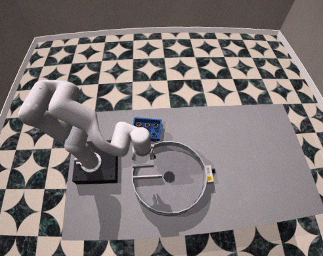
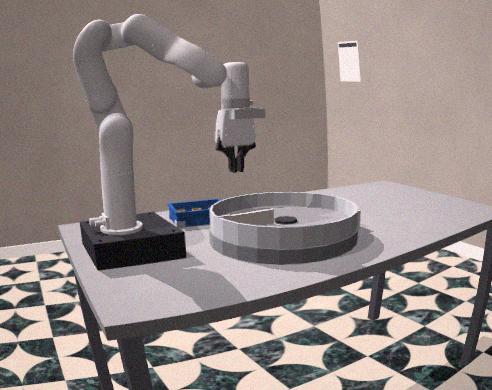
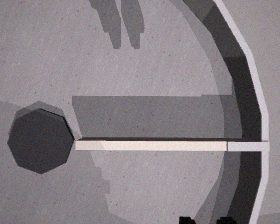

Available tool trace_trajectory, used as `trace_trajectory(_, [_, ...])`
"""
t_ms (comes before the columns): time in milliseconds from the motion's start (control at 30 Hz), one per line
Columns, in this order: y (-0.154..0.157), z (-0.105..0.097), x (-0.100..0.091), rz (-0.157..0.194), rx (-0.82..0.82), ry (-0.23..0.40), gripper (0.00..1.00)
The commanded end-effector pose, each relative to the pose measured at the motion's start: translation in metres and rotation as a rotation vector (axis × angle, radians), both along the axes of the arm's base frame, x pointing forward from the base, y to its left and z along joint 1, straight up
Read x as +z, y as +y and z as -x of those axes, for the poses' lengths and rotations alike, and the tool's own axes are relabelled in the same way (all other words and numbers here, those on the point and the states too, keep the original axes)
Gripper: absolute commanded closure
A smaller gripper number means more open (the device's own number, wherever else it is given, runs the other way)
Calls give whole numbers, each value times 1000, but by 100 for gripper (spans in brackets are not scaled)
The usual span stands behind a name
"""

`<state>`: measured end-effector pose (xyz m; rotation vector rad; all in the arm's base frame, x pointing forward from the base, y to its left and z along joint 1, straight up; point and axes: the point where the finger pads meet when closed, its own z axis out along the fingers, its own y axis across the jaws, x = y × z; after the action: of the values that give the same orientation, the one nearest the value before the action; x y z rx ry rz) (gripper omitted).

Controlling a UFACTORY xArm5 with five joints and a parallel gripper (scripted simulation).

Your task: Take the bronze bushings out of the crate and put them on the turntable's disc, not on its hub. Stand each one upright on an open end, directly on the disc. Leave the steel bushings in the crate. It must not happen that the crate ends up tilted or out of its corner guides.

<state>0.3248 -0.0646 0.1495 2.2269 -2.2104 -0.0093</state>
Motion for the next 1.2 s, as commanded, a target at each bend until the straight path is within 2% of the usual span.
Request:
trace_trajectory(0, [0, -1, 1, 1, 0, -4, 85])
trace_trajectory(1000, [0, -1, 1, 1, 0, -4, 85])
trace_trajectory(1033, [0, -1, 1, 1, 0, -4, 59])
trace_trajectory(1100, [8, -2, 0, 1, 0, -4, 59])
trace_trajectory(1167, [30, -3, -6, 1, 0, -4, 59])
